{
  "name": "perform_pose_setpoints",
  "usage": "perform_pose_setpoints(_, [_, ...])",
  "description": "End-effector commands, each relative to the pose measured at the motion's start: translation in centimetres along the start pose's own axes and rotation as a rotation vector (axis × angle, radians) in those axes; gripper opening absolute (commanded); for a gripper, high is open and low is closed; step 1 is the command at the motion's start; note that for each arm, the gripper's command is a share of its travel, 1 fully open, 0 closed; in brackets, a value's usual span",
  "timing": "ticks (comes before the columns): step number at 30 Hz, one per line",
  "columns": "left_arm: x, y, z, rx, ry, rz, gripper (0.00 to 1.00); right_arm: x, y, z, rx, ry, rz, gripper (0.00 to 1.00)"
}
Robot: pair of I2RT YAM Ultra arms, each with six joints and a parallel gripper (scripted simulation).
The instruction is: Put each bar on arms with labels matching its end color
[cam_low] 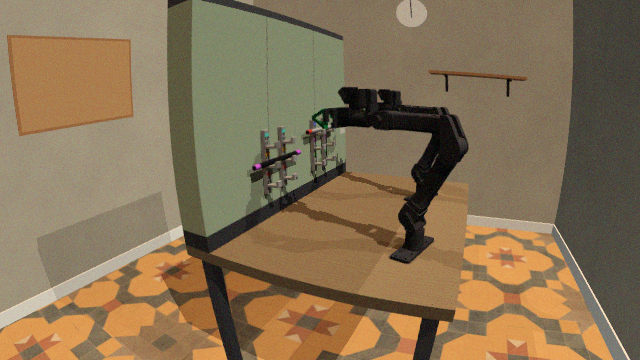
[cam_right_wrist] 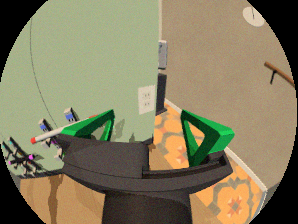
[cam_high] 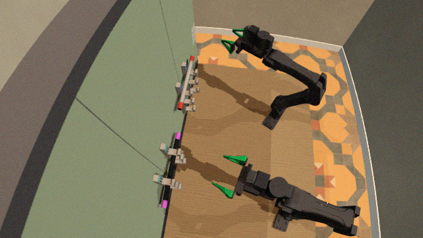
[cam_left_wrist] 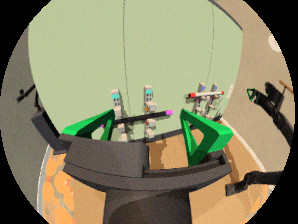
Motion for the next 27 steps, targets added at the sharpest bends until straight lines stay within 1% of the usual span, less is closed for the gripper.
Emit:
perform_pose_setpoints(1, [-0.1,0.0,0.4,0.0,-0.012,0.0,1.0,-0.1,0.0,0.5,0.0,-0.013,0.0,1.0])
perform_pose_setpoints(17, [-0.1,0.0,0.4,0.0,-0.012,0.0,1.0,-0.1,0.0,0.5,0.0,-0.013,0.0,1.0])
perform_pose_setpoints(18, [0.1,0.0,-0.1,0.012,0.002,0.002,1.0,-0.1,0.2,-0.1,-0.011,-0.003,0.003,1.0])
perform_pose_setpoints(27, [0.6,0.1,-1.3,0.119,0.016,0.018,1.0,-0.6,1.8,-1.4,-0.117,-0.032,0.03,1.0])
Point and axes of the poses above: on each arm, the point where the finger pads meet when closed, its own x axis out along the fingers, its own y axis across the jaws, z = x × y, the point moved 2 cm from there along -x, back along the fingers, and after that the axes turned 1 degree about -x, right-handed, at the moved point
